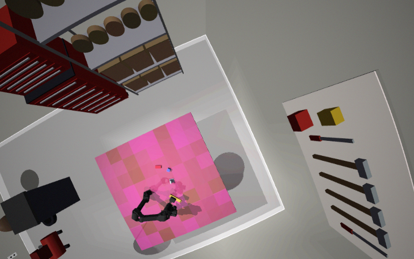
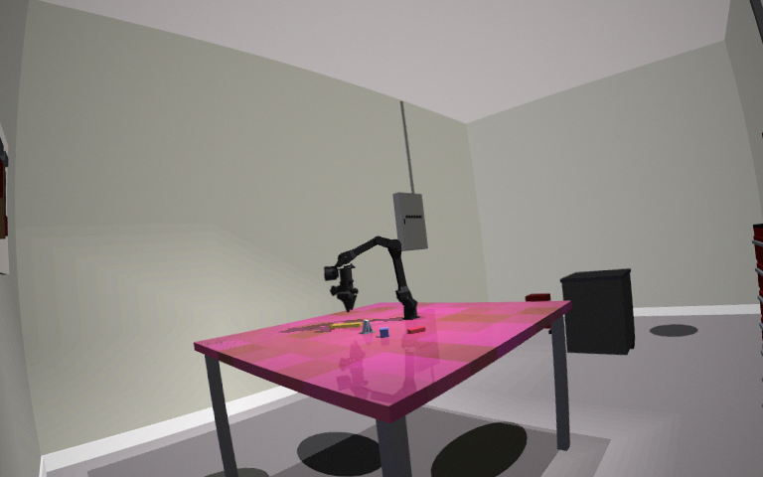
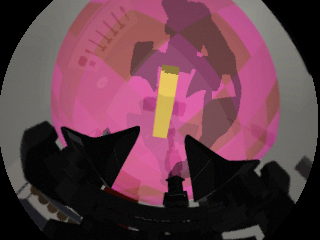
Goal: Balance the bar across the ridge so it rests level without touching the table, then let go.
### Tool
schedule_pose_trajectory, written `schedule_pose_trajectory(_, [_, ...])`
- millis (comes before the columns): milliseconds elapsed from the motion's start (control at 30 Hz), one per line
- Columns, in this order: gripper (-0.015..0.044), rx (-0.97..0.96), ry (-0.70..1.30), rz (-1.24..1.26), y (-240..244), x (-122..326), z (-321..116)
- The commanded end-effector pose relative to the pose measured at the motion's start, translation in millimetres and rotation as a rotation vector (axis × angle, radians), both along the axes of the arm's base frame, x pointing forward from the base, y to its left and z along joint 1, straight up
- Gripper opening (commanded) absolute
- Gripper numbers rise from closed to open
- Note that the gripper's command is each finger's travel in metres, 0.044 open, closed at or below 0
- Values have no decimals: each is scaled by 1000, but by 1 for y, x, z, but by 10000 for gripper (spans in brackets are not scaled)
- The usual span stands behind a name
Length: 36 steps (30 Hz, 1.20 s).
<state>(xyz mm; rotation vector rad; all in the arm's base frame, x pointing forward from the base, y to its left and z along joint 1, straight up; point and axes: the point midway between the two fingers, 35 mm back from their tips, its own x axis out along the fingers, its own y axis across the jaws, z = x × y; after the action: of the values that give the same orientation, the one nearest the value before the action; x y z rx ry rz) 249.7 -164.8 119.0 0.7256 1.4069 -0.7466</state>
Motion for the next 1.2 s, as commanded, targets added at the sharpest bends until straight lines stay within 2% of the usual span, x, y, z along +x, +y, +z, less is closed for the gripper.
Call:
schedule_pose_trajectory(0, [315,10,-1,17,2,1,-1])
schedule_pose_trajectory(300, [315,10,-1,17,1,2,-44])
schedule_pose_trajectory(1167, [315,10,-1,17,1,3,-71])
